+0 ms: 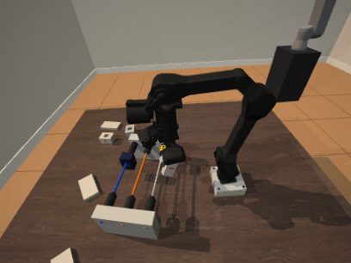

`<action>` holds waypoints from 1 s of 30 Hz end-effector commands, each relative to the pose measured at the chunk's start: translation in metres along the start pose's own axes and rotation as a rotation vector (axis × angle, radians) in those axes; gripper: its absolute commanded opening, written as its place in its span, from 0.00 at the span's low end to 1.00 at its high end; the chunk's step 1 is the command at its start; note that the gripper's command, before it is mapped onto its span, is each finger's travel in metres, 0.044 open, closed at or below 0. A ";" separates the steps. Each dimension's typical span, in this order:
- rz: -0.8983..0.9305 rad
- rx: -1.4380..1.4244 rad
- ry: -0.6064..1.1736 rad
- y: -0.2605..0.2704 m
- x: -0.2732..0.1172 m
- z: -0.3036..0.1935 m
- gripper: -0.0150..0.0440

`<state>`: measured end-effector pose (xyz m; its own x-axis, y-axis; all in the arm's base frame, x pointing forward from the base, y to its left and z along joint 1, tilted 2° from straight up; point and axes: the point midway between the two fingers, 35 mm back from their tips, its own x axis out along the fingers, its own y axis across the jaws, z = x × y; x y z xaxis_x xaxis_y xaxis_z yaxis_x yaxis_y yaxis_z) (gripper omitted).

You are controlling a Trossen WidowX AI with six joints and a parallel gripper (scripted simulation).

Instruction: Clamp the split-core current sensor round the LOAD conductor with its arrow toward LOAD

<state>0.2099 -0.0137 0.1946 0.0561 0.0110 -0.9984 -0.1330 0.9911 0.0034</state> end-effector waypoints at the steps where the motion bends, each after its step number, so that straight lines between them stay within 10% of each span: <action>1: -0.005 -0.122 -0.008 -0.003 -0.001 0.006 0.25; 30: -0.011 -1.103 -0.007 -0.017 0.005 0.044 0.25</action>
<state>0.2511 -0.0228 0.1907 0.0596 0.0093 -0.9982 -0.9103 0.4108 -0.0505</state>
